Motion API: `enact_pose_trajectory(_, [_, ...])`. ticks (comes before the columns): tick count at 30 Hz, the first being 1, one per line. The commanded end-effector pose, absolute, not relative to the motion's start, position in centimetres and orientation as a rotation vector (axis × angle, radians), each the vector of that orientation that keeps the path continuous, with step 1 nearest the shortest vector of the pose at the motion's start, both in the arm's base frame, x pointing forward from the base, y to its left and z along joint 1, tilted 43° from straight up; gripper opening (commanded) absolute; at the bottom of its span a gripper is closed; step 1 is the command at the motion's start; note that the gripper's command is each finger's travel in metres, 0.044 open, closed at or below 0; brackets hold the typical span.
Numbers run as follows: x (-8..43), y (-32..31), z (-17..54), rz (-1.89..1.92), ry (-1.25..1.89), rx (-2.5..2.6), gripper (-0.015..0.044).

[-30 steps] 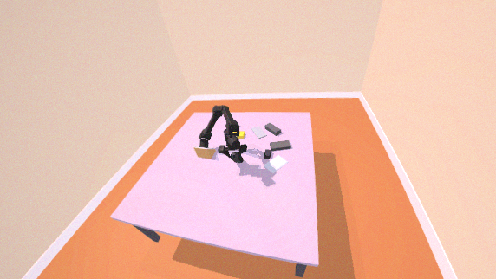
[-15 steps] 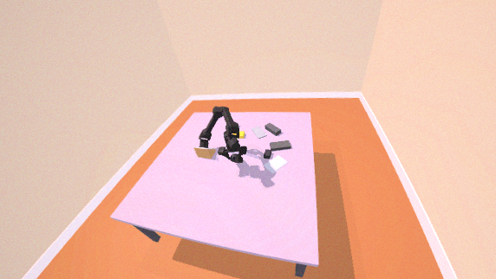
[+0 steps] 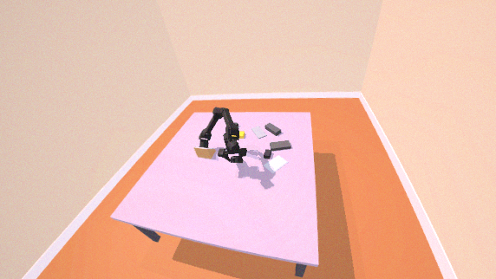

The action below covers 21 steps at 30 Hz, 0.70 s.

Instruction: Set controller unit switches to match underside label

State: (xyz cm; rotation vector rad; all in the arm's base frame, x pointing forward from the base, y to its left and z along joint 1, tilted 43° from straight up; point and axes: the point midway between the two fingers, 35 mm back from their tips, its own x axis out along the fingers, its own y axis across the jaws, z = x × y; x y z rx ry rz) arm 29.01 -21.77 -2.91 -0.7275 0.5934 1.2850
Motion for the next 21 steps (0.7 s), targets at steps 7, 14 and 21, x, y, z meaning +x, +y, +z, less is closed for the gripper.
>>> enact_pose_trajectory(7, [29.2,-21.4,-4.0,1.302,0.586,-0.715,0.0338])
enact_pose_trajectory(14, [29.2,-21.4,-4.5,1.302,0.586,-0.715,0.0338])
enact_pose_trajectory(21, [29.3,-21.5,-5.1,1.302,0.586,-0.715,0.0338])
